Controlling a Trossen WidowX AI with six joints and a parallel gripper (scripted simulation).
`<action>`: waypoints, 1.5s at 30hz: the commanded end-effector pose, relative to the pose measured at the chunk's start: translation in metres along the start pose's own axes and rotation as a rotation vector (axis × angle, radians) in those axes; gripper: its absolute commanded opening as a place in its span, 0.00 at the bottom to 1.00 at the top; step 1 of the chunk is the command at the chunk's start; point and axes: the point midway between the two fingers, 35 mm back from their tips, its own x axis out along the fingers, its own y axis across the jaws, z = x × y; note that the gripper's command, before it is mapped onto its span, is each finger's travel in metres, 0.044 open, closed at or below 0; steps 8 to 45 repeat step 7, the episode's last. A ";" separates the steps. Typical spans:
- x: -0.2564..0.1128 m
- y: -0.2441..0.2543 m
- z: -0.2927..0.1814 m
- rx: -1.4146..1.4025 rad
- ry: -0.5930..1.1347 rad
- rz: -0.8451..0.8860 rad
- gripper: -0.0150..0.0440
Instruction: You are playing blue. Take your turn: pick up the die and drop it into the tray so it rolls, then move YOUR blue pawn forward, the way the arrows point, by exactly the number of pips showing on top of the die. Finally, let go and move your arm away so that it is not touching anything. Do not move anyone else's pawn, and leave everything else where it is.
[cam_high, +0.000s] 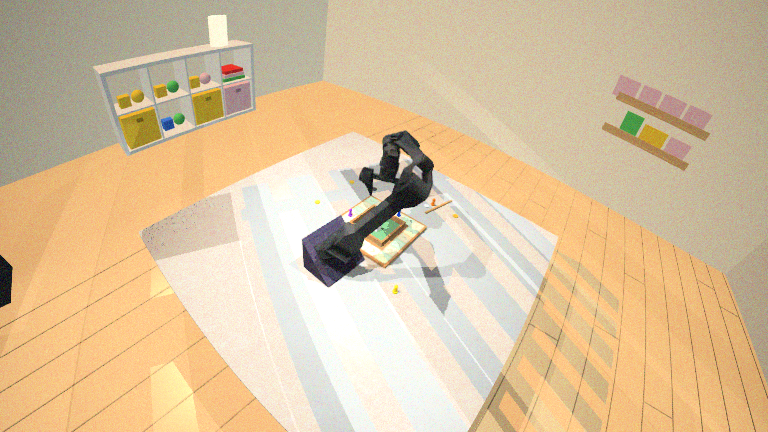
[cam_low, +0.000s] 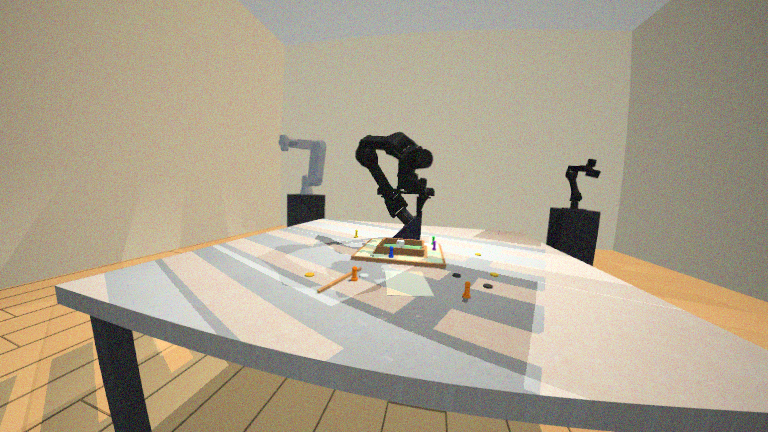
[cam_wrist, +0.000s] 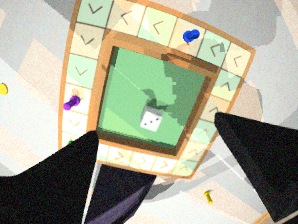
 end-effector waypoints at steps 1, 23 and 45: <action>-0.021 0.028 -0.061 0.227 0.008 0.004 1.00; -0.016 0.024 -0.042 0.164 0.006 -0.002 1.00; -0.016 0.024 -0.042 0.164 0.006 -0.002 1.00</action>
